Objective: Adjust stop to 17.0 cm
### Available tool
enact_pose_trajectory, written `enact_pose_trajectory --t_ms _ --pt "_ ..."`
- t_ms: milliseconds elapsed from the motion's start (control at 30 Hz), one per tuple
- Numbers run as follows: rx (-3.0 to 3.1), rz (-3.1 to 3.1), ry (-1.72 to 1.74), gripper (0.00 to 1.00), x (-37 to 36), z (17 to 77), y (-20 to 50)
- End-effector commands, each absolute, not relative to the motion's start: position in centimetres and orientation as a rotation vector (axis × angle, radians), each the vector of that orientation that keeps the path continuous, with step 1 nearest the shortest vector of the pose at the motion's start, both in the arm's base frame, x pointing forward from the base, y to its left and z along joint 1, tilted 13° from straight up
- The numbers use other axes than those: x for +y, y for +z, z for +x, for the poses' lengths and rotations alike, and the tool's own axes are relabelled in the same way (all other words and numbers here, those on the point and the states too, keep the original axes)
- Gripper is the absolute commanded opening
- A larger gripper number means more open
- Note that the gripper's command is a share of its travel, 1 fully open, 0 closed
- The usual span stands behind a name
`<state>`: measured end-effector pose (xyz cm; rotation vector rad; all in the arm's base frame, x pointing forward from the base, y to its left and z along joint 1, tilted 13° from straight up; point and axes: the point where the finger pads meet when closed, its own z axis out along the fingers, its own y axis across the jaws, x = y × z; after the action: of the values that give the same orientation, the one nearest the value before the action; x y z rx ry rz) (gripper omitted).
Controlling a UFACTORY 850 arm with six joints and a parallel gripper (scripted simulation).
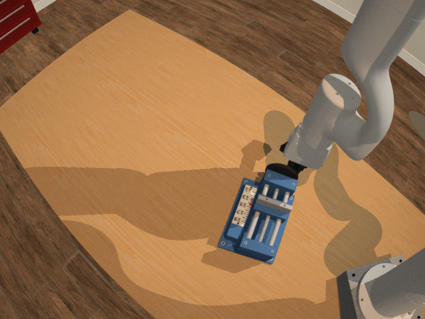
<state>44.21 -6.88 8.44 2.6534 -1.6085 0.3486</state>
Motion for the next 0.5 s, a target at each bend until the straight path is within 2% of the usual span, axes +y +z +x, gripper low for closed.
enact_pose_trajectory --t_ms 0,467 --pt "-1.608 2.652 0.346 0.06 -6.89 44.20 8.64" --pt "-1.608 2.652 0.346 0.06 -6.83 44.17 8.97"
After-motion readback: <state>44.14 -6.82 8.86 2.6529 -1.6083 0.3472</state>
